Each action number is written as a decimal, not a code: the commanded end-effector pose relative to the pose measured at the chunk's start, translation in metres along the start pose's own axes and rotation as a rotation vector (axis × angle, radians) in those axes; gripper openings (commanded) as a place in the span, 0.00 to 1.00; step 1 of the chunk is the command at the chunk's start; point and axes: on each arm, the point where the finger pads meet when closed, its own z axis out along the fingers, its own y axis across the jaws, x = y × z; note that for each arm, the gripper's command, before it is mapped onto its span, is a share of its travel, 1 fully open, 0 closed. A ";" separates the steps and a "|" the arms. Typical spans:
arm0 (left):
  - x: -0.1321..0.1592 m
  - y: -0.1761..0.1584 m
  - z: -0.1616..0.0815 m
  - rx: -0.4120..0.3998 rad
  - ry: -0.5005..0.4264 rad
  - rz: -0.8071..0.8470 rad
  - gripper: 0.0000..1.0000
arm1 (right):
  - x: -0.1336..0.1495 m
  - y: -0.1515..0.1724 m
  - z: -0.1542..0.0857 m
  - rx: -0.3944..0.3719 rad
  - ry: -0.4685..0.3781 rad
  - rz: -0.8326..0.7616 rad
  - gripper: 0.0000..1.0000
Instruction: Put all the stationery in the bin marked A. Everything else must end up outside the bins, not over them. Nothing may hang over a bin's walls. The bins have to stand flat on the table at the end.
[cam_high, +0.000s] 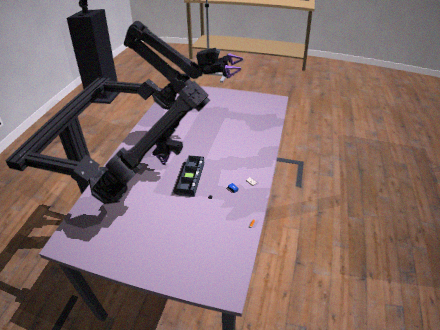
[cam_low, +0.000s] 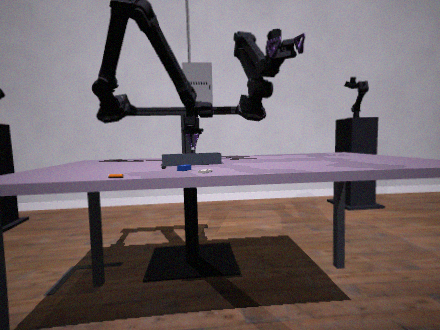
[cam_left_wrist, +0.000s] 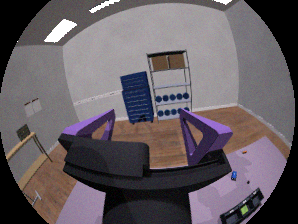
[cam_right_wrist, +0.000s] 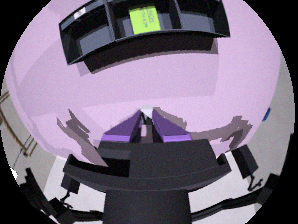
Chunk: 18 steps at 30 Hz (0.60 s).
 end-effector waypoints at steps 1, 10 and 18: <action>-0.010 0.004 0.003 -0.009 -0.033 0.007 1.00 | 0.001 0.011 -0.016 -0.031 -0.004 -0.001 0.10; -0.010 0.004 0.003 -0.009 -0.033 0.007 1.00 | 0.002 0.005 -0.022 -0.024 -0.003 -0.005 0.10; -0.010 0.004 0.003 -0.009 -0.033 0.007 1.00 | -0.027 0.000 -0.013 0.001 0.000 0.000 0.10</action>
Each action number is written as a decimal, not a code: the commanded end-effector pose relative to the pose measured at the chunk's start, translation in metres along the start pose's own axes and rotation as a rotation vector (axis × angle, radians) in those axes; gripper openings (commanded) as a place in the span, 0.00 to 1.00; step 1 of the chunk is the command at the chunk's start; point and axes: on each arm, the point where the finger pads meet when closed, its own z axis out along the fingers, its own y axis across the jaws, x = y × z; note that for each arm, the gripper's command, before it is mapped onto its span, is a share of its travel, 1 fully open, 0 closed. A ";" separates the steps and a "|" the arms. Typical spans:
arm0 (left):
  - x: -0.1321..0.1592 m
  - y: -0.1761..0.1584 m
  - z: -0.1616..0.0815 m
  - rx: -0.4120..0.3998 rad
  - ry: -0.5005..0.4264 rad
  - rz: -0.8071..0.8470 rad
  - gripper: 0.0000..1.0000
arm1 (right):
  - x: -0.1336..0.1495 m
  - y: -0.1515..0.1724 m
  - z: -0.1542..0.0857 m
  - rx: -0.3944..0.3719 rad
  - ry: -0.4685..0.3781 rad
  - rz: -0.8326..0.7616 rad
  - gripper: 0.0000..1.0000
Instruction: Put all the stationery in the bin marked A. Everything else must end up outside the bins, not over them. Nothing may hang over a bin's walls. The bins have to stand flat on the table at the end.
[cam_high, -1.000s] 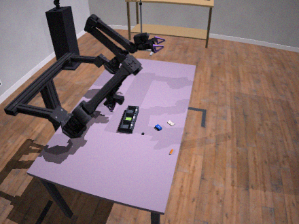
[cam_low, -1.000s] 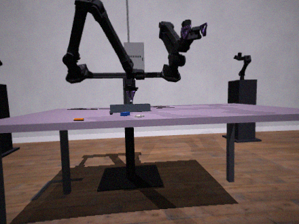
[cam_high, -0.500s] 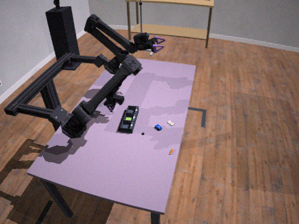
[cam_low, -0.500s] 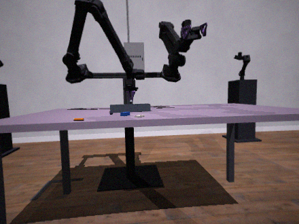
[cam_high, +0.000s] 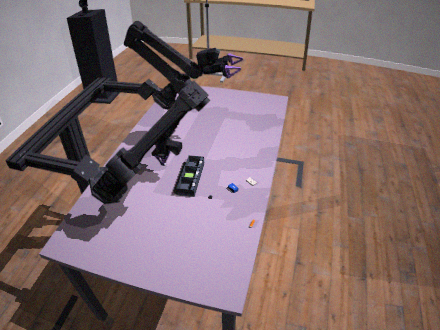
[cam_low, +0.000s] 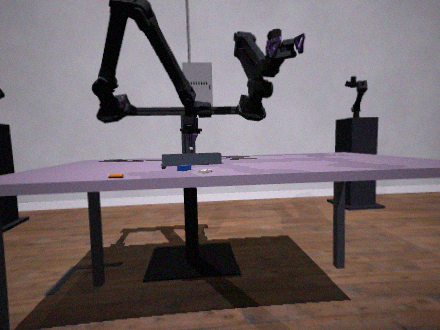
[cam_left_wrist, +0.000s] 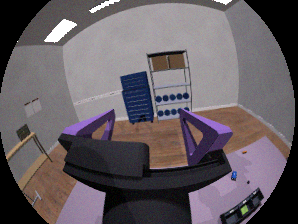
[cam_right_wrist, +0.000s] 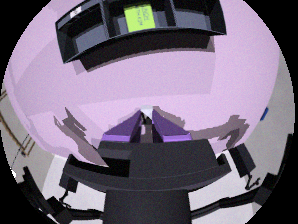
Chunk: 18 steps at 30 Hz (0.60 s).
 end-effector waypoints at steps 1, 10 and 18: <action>-0.010 0.004 0.003 -0.009 -0.033 0.007 1.00 | -0.035 0.008 -0.012 -0.017 -0.017 0.018 0.10; -0.010 0.004 0.003 -0.009 -0.033 0.007 1.00 | -0.080 0.019 -0.015 -0.033 -0.021 -0.019 0.10; -0.010 0.004 0.003 -0.009 -0.033 0.007 1.00 | -0.129 0.019 -0.016 -0.027 -0.028 -0.283 0.10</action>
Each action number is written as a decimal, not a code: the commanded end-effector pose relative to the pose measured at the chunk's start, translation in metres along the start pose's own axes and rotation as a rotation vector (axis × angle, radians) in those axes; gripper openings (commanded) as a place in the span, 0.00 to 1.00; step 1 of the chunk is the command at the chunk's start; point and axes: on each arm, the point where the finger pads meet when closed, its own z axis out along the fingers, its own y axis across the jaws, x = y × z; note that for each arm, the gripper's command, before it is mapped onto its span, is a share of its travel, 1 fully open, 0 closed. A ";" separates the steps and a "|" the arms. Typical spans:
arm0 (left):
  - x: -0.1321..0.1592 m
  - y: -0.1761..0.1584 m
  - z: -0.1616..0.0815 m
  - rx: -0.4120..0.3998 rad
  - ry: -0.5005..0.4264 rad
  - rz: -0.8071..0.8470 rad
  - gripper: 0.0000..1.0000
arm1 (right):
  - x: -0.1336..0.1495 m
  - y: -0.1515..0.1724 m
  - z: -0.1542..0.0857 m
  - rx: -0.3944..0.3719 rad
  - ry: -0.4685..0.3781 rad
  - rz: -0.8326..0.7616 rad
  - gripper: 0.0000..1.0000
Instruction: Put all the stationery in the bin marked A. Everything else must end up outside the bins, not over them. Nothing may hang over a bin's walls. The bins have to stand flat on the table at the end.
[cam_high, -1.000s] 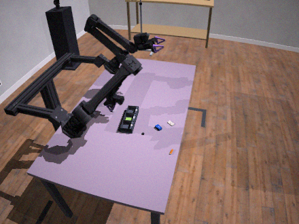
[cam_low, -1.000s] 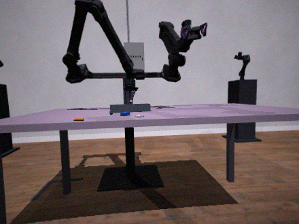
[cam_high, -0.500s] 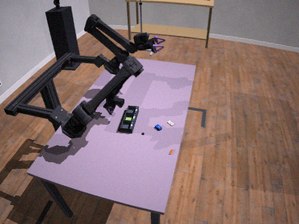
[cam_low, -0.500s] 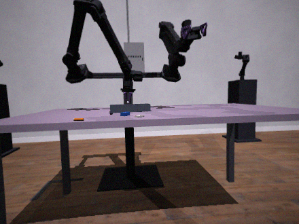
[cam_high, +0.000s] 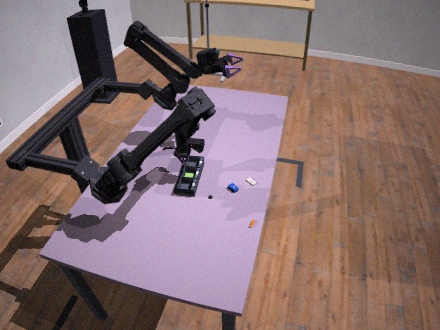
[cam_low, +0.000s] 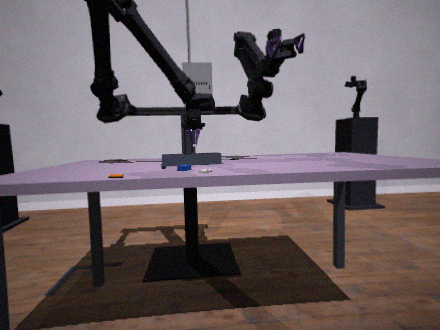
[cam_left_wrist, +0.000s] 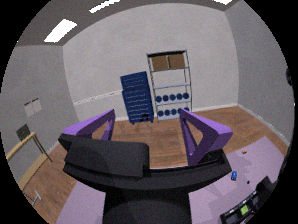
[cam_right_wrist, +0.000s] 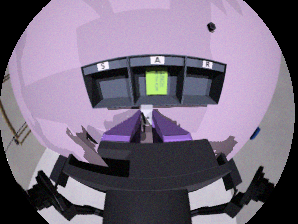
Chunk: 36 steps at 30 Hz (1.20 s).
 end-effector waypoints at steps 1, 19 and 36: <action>-0.010 0.004 0.003 -0.009 -0.033 0.007 1.00 | -0.025 -0.006 0.003 0.007 0.010 -0.176 0.10; -0.010 0.004 0.003 -0.009 -0.033 0.007 1.00 | -0.034 -0.010 -0.001 0.028 0.024 -0.617 0.10; -0.010 0.004 0.003 -0.009 -0.033 0.007 1.00 | -0.029 -0.002 -0.005 0.038 0.038 -1.051 0.10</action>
